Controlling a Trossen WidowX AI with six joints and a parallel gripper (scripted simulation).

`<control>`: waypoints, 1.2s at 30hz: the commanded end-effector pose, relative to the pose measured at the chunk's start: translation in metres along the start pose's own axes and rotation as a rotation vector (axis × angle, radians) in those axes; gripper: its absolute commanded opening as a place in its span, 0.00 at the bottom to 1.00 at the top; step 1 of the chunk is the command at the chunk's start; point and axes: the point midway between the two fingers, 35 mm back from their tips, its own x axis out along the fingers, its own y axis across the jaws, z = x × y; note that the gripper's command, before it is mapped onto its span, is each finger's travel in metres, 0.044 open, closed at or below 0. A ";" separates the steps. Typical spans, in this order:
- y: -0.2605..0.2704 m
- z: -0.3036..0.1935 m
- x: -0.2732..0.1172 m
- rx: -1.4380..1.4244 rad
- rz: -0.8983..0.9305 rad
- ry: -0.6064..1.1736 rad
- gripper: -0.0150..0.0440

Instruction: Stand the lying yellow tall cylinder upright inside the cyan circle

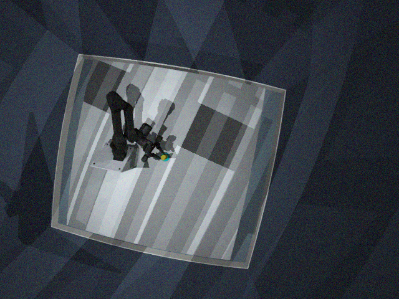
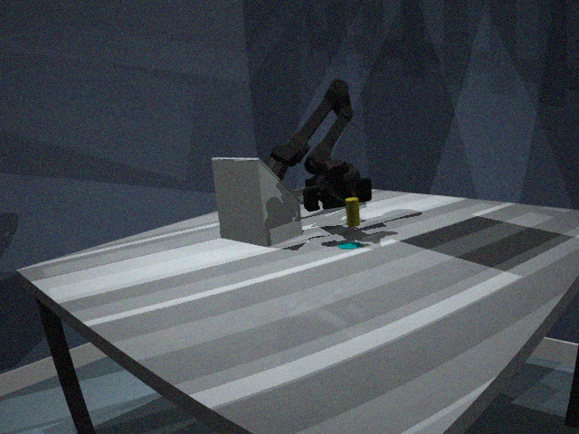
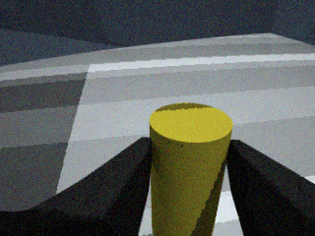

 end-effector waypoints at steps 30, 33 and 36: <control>-0.014 -0.036 0.000 -0.038 0.054 -0.030 0.43; -0.014 -0.047 0.000 -0.038 0.050 -0.026 0.43; -0.013 -0.052 0.000 -0.038 0.048 -0.025 0.43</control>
